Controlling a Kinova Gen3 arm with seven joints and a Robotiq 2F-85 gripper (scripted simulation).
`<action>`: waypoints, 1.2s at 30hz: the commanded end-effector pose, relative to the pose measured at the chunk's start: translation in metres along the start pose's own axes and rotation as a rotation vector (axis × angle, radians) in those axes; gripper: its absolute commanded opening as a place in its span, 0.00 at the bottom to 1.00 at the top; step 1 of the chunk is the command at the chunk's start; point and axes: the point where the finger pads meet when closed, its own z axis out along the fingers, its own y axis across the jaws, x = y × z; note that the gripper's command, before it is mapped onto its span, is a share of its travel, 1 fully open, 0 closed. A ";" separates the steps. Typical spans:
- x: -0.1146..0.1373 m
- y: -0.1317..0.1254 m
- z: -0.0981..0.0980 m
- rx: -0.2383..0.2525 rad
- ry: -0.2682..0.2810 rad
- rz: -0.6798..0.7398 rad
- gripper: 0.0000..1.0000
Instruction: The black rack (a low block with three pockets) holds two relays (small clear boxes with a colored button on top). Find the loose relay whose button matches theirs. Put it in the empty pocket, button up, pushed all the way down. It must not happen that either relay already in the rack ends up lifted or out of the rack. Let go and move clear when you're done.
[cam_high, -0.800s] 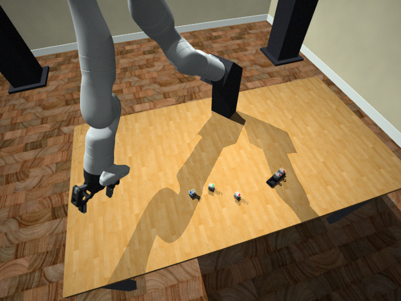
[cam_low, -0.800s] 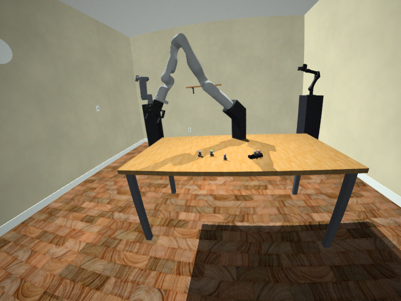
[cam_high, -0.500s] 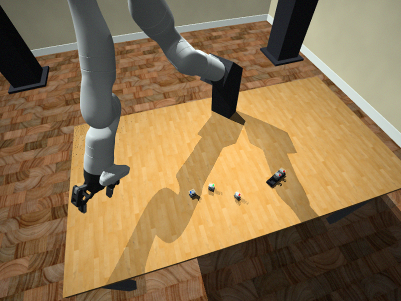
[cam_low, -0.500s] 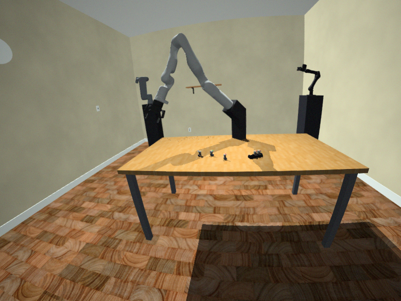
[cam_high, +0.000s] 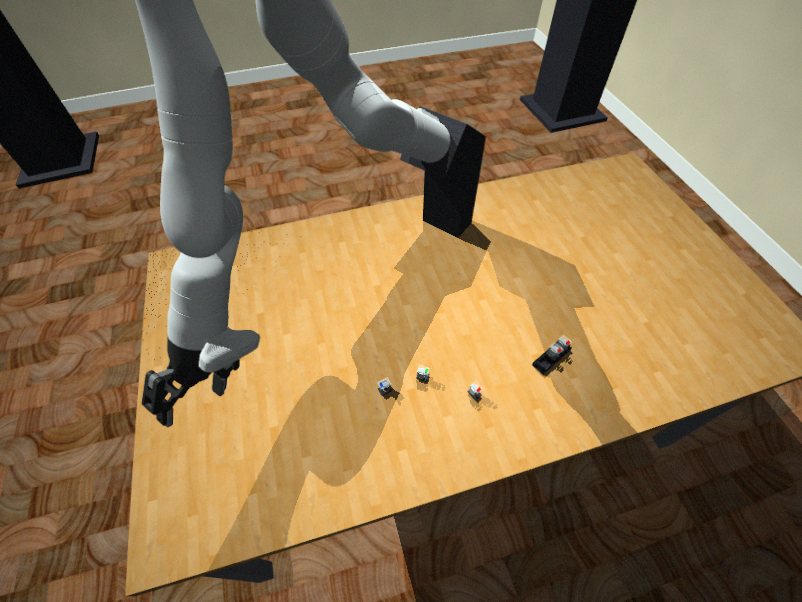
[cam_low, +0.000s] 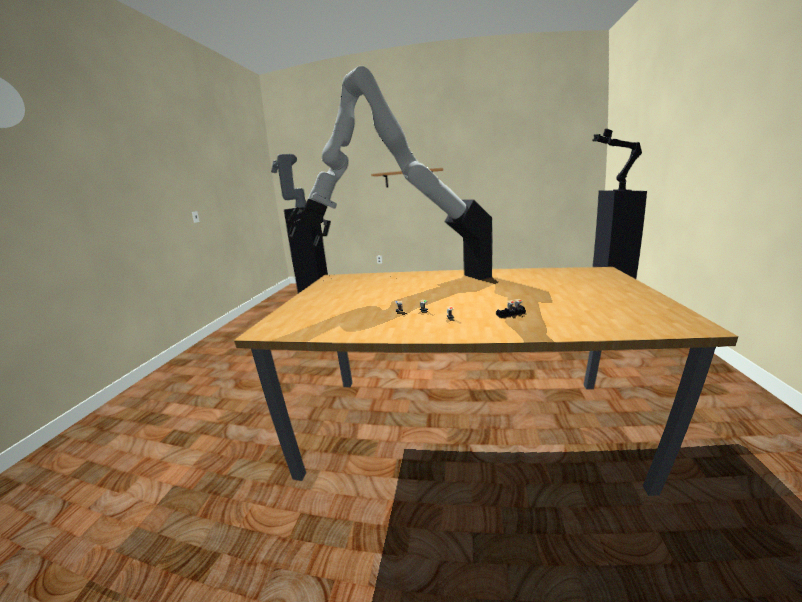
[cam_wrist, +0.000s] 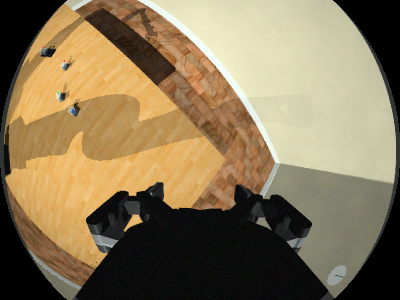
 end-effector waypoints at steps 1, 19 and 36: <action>0.002 0.003 -0.002 -0.006 0.002 0.005 1.00; 0.065 0.044 -0.034 -0.096 0.063 0.207 1.00; 0.131 0.066 -0.067 -0.149 0.136 0.384 1.00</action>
